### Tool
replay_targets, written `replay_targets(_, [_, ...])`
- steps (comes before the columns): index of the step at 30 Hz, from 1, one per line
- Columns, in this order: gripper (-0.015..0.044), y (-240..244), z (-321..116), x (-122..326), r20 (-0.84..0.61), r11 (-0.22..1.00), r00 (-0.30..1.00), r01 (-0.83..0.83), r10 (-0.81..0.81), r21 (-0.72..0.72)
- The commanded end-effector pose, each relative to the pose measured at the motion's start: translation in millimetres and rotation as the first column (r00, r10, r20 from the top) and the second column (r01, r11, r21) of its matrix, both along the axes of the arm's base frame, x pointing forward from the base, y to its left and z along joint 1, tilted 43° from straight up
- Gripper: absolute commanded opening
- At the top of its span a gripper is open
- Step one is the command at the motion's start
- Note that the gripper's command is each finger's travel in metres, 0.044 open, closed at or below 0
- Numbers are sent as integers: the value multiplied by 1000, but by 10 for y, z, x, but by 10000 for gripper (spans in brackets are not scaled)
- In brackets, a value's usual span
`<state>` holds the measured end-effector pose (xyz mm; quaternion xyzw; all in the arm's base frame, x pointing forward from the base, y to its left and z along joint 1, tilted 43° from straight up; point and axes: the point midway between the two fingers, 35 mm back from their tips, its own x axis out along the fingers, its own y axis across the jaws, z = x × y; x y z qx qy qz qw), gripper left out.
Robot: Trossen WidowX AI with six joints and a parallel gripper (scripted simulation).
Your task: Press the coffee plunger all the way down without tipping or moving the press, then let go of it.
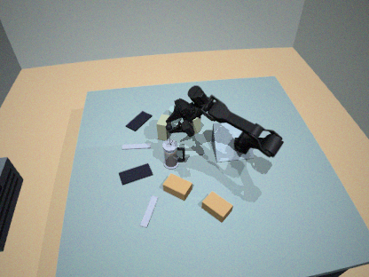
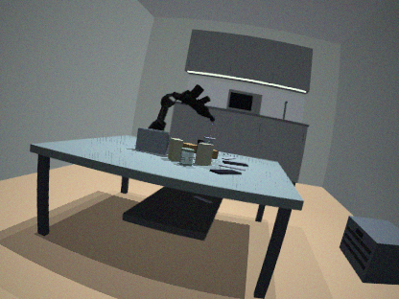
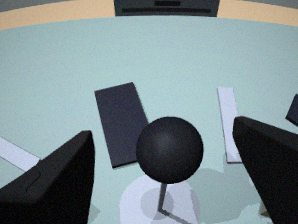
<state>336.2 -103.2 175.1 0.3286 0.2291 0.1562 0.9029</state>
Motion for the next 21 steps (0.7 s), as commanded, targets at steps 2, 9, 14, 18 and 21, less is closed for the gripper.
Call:
replay_targets(2, [177, 2, -16, 1, -5, 1000, 1000, 4, -4, 2])
replay_targets(9, [111, 2, -16, 1, -5, 1000, 1000, 4, -4, 2])
replay_targets(14, [111, 2, -16, 1, -5, 1000, 1000, 4, -4, 2])
replay_targets(18, [111, 17, -37, 5, -5, 1000, 1000, 4, -4, 2])
replay_targets(21, [111, 43, -74, 12, -6, 1000, 1000, 3, -3, 1])
